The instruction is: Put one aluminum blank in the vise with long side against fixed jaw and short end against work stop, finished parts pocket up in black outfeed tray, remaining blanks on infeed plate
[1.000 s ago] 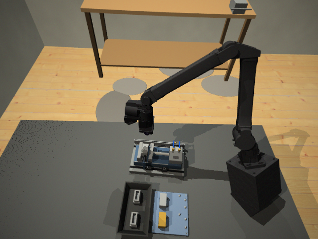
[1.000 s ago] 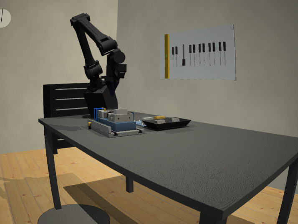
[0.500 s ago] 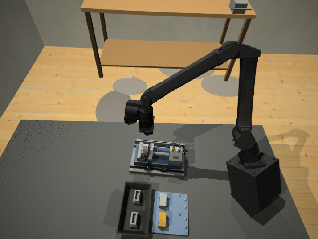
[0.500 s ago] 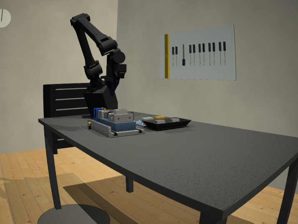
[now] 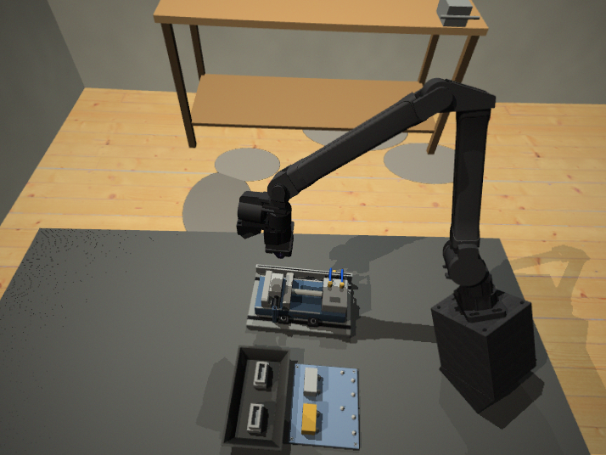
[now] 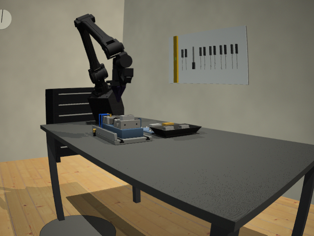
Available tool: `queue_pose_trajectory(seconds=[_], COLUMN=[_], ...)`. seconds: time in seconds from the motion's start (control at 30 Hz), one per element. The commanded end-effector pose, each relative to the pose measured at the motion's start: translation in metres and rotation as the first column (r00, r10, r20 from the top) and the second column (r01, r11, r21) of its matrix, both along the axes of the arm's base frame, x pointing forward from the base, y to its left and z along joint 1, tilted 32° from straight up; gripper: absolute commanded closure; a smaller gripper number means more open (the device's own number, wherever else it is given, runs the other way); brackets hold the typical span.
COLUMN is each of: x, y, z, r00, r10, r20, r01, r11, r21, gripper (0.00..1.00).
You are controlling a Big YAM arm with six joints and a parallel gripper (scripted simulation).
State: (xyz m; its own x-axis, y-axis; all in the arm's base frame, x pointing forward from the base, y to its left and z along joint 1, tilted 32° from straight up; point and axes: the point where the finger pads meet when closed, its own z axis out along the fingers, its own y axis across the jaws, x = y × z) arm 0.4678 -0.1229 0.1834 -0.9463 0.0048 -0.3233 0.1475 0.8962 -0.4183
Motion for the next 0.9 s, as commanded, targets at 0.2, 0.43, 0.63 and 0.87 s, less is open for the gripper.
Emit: queue_pose_trajectory(seconds=[0.2,0.43,0.63,0.87], x=[0.022,0.017,0.017,0.018], y=[-0.013,-0.018,-0.021,-0.027], z=[0.003,-0.019,-0.029,-0.043], r00=[0.999,1.0,1.0,1.0], r10=[-0.006,-0.005,-0.005,-0.005], r20=[0.034,0.008,0.001,-0.005], r01=[0.006,0.005,0.005,0.005], r11=[1.0,1.0,1.0,1.0], r21=[-0.006,-0.003,-0.002,-0.001], gripper=[1.0,1.0,1.0,1.0])
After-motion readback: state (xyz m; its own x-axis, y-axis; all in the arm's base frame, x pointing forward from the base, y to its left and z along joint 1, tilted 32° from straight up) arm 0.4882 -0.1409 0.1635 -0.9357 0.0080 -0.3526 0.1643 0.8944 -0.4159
